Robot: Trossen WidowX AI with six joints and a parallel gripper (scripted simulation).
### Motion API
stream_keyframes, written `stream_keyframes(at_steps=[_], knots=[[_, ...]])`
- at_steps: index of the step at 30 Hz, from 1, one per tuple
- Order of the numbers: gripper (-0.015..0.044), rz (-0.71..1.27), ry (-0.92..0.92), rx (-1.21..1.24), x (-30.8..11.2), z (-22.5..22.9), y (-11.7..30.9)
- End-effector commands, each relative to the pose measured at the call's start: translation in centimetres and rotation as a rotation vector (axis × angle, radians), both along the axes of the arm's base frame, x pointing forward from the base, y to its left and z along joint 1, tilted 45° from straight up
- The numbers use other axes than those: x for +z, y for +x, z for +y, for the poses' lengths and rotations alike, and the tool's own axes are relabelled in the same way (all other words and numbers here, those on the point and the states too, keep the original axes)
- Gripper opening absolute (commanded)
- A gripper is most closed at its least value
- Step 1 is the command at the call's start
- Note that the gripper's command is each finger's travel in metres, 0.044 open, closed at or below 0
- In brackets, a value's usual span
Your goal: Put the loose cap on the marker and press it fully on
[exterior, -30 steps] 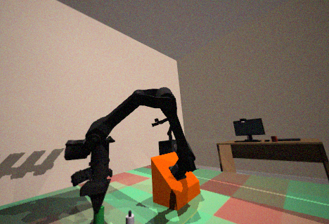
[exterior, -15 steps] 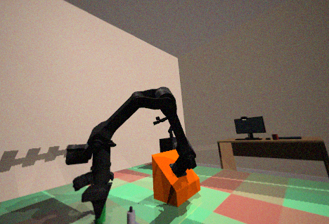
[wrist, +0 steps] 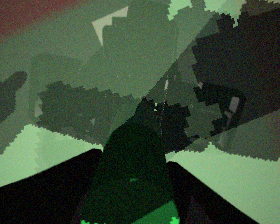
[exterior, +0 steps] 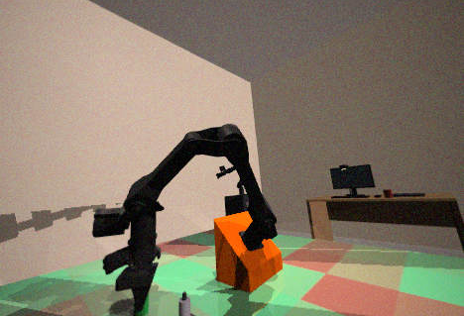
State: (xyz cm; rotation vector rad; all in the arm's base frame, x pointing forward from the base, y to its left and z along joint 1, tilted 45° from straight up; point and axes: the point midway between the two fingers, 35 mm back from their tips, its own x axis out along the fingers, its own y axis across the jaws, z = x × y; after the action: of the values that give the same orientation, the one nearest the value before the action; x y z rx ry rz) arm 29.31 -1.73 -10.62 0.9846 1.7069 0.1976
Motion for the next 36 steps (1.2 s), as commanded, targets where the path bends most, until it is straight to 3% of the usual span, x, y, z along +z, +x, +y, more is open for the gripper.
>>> stream_keyframes(at_steps=[1,4,21,36], knots=[[0.0069,0.0,0.002,-0.004,0.0,0.0,0.0],[0.0,0.0,0.001,-0.004,0.3,-0.3,0.1],[0.0,0.0,-0.002,-0.004,4.3,-4.2,0.3],[0.0,0.003,-0.009,-0.006,8.2,-2.3,1.4]])
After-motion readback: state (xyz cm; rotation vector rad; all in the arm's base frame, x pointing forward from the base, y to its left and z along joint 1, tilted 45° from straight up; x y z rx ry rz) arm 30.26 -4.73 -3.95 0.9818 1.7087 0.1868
